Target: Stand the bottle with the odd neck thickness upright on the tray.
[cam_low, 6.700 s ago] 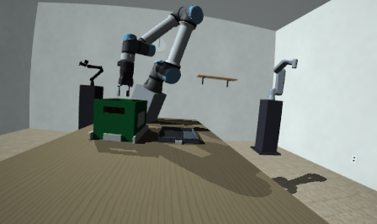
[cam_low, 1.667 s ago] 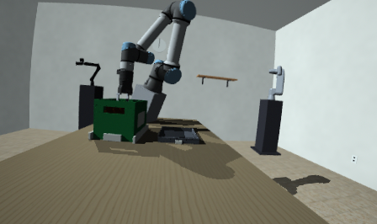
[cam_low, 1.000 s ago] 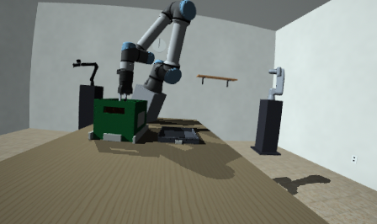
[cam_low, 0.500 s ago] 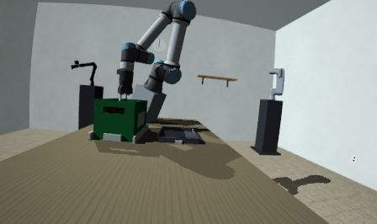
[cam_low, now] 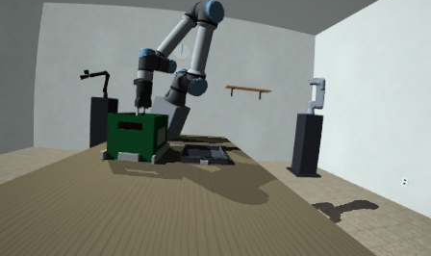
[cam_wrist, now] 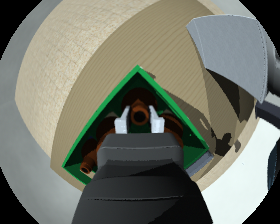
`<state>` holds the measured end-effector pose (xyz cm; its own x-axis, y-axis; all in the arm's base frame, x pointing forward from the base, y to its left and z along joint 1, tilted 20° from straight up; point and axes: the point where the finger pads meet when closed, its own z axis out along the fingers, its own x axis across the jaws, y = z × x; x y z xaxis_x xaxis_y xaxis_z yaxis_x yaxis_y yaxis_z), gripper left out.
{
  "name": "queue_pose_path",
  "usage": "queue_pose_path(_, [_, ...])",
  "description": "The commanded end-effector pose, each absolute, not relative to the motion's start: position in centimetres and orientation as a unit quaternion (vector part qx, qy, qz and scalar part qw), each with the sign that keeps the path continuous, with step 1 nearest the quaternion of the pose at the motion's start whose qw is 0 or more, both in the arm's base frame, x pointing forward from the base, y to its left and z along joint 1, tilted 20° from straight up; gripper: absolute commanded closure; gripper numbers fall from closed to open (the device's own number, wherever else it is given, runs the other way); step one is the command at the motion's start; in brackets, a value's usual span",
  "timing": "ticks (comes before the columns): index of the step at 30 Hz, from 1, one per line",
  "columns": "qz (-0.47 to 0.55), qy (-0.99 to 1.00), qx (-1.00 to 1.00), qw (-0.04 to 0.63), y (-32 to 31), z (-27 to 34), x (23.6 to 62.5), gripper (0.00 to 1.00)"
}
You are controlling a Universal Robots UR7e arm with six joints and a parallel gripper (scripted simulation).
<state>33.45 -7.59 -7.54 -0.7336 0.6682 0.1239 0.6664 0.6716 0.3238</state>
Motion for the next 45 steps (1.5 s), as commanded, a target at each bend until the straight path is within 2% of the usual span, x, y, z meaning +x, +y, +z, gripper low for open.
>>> queue_pose_path(1, [0.176, 0.914, 0.365, 0.003, -7.62, -7.52, 33.48, 1.0])
queue_pose_path(27, [0.176, 0.914, 0.365, 0.003, -7.62, -7.52, 33.48, 1.0])
queue_pose_path(28, [0.176, 0.914, 0.365, 0.003, -7.62, -7.52, 33.48, 0.0])
queue_pose_path(45, [0.176, 0.914, 0.365, 0.003, -7.62, -7.52, 33.48, 0.0])
